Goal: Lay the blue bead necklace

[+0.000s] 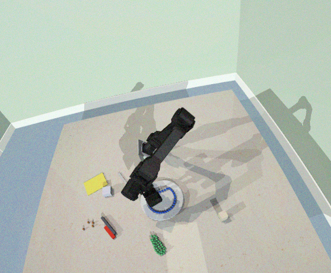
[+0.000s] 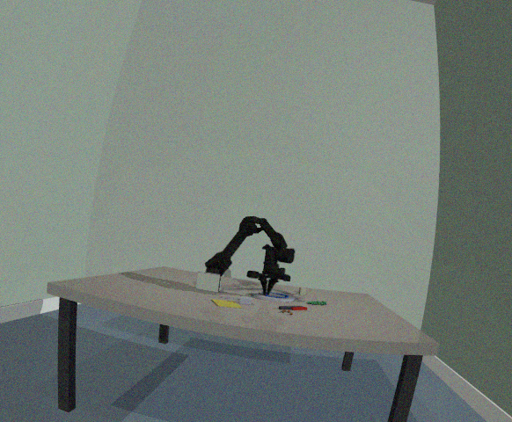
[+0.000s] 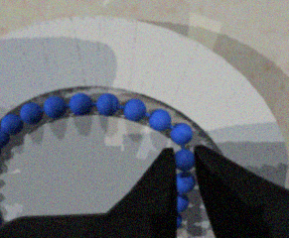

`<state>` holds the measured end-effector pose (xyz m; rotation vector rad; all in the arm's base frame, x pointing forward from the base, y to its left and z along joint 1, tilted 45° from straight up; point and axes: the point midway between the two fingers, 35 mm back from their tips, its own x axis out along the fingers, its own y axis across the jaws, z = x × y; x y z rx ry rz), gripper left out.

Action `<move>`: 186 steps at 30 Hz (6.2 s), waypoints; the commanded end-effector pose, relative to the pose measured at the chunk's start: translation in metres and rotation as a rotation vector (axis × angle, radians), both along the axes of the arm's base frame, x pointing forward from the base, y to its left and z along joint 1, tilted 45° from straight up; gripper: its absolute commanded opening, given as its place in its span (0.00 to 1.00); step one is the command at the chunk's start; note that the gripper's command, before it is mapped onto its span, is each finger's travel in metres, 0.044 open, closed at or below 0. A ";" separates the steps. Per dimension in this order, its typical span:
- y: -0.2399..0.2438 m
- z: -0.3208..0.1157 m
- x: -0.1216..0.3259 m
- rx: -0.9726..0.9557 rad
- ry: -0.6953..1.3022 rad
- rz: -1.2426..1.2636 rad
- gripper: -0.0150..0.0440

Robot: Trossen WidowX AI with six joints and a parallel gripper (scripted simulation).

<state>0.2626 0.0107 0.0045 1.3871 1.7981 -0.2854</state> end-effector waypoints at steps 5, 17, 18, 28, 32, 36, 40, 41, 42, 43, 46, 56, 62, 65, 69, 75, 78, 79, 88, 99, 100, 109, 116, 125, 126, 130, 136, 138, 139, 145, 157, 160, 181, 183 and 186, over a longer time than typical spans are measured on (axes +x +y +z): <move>-0.001 0.002 0.000 0.002 0.002 -0.001 0.25; -0.008 0.001 -0.007 0.007 0.007 -0.004 0.25; -0.008 0.001 -0.007 0.007 0.007 -0.004 0.25; -0.003 -0.005 -0.007 0.007 0.007 -0.004 0.25; -0.004 -0.003 -0.005 0.005 -0.001 -0.003 0.39; -0.004 -0.003 -0.005 0.005 -0.001 -0.003 0.57; -0.004 -0.003 -0.005 0.005 -0.001 -0.003 0.74; -0.004 -0.003 -0.005 0.005 -0.001 -0.003 0.79; -0.005 -0.003 -0.005 0.005 -0.001 -0.003 0.83; -0.006 -0.002 -0.006 0.005 0.001 -0.003 0.88; -0.006 -0.001 -0.007 0.009 0.007 -0.005 1.00; -0.008 0.001 -0.006 0.007 0.007 -0.004 1.00; -0.008 0.001 -0.006 0.007 0.007 -0.004 1.00; -0.008 0.001 -0.006 0.007 0.007 -0.004 1.00; -0.001 0.018 -0.008 0.005 0.014 -0.010 0.82; 0.017 0.060 -0.016 0.005 0.038 -0.034 0.56; 0.026 0.078 -0.022 0.006 0.050 -0.045 0.46; 0.027 0.081 -0.023 0.006 0.052 -0.047 0.46; 0.032 0.075 -0.021 -0.001 0.042 -0.048 0.46; 0.042 0.066 -0.022 0.002 0.046 -0.048 0.46; 0.043 0.065 -0.022 0.002 0.046 -0.048 0.46; 0.054 0.055 -0.025 0.007 0.051 -0.048 0.46; 0.054 0.055 -0.023 0.001 0.044 -0.045 0.41; 0.054 0.055 -0.023 0.001 0.044 -0.045 0.25; 0.054 0.055 -0.023 0.001 0.044 -0.045 0.25; 0.054 0.055 -0.023 0.001 0.044 -0.045 0.25; 0.054 0.055 -0.023 0.001 0.044 -0.045 0.25; 0.054 0.055 -0.023 0.001 0.044 -0.045 0.25; 0.054 0.055 -0.023 0.001 0.044 -0.045 0.25; 0.054 0.055 -0.023 0.001 0.044 -0.045 0.25; 0.050 0.060 -0.027 0.007 0.052 -0.048 0.25; 0.050 0.060 -0.035 0.007 0.053 -0.048 0.25; 0.054 0.056 -0.035 0.003 0.043 -0.046 0.43; 0.054 0.056 -0.035 0.003 0.043 -0.046 0.52; 0.054 0.056 -0.035 0.003 0.043 -0.046 0.65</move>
